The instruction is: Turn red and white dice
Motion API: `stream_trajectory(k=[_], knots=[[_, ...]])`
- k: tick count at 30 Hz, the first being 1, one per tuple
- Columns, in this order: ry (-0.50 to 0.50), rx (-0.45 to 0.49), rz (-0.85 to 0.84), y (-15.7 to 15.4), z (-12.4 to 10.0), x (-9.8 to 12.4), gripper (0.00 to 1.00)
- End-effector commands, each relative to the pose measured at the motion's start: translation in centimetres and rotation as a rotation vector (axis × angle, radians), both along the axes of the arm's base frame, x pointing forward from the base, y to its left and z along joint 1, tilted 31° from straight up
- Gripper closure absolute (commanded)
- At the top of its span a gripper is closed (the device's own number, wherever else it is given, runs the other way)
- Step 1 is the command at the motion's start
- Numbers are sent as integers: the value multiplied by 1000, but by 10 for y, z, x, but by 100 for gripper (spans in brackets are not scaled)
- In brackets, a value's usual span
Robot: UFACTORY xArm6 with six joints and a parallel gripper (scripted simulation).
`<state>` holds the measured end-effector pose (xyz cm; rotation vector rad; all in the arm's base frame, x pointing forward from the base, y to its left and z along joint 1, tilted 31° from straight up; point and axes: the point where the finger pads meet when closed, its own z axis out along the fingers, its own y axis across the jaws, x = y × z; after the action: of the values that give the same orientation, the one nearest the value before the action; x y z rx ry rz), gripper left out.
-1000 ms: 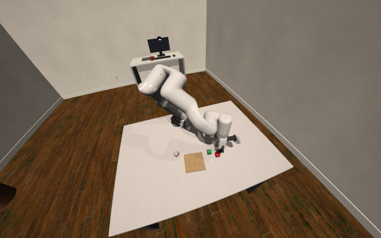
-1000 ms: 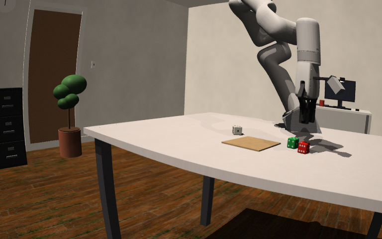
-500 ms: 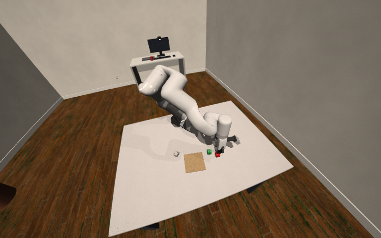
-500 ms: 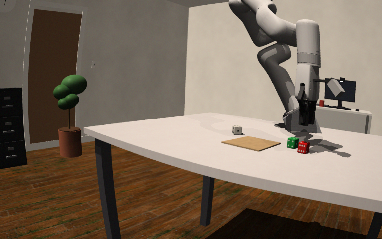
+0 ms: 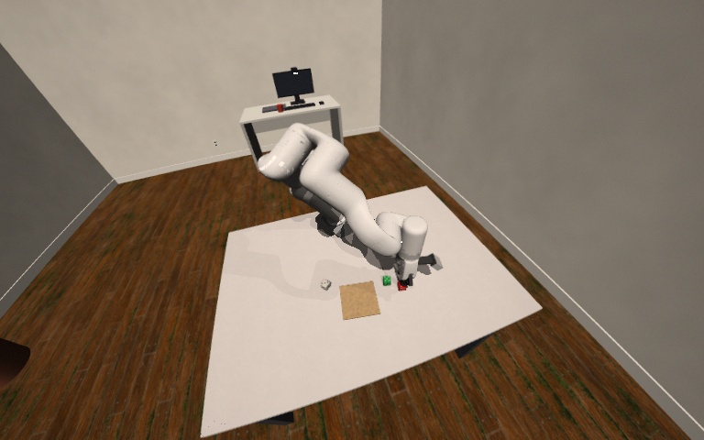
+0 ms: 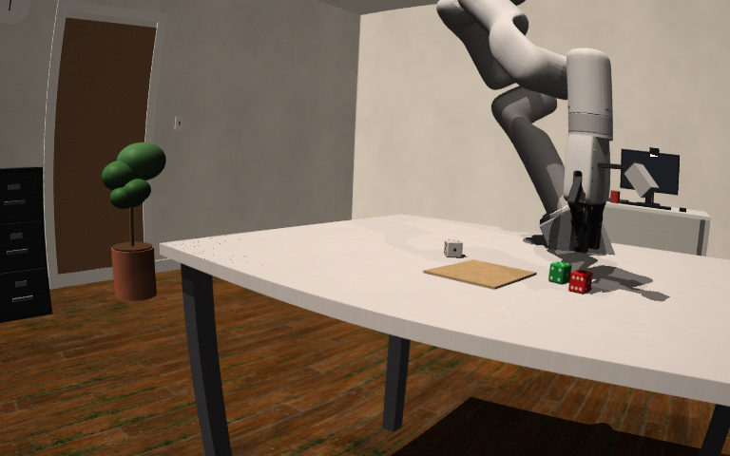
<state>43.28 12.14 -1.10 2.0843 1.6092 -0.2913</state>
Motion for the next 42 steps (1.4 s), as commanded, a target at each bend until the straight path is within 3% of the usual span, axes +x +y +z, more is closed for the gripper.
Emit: stream_trajectory(k=[1, 20, 42], knots=[[-3, 2, 1, -3, -5, 2, 53], [-3, 2, 1, -12, -21, 5, 53], [-3, 2, 1, -13, -23, 5, 53]])
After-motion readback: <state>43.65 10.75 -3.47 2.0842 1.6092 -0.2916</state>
